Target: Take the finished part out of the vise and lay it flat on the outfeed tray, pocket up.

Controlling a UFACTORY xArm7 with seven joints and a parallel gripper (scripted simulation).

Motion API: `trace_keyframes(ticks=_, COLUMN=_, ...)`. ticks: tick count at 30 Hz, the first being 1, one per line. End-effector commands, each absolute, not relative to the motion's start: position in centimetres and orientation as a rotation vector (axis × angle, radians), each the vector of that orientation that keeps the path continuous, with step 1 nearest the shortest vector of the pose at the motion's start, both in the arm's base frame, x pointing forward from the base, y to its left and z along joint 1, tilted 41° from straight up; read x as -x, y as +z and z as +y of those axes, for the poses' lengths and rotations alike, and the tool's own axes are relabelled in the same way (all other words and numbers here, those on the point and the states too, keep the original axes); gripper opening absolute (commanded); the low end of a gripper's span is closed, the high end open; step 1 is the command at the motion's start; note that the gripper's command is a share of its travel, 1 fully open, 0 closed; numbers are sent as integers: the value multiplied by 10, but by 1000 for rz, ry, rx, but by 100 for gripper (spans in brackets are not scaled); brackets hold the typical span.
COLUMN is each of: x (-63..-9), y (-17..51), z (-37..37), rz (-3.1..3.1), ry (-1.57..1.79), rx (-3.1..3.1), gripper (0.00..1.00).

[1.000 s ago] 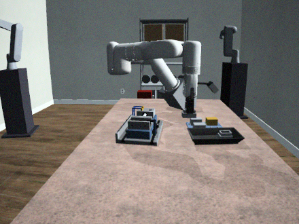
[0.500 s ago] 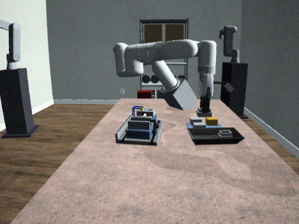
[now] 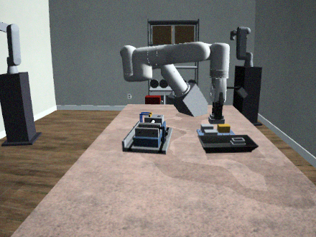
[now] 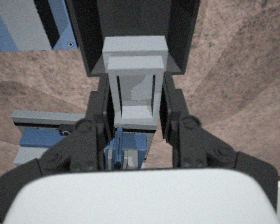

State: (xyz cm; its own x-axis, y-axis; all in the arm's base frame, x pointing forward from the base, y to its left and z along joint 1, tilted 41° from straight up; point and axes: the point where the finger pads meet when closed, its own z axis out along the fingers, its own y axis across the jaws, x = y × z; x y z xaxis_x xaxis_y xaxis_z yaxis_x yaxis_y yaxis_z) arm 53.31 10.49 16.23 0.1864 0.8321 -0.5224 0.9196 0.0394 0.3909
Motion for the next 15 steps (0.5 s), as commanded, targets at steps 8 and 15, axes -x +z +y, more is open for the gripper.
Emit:
trace_keyframes(ticks=8, x=-533, y=163, z=106, rz=1652, ry=-160, rx=-1792, gripper=0)
trace_keyframes(ticks=15, x=-535, y=160, z=104, rz=1653, ry=-161, rx=-1791, gripper=0)
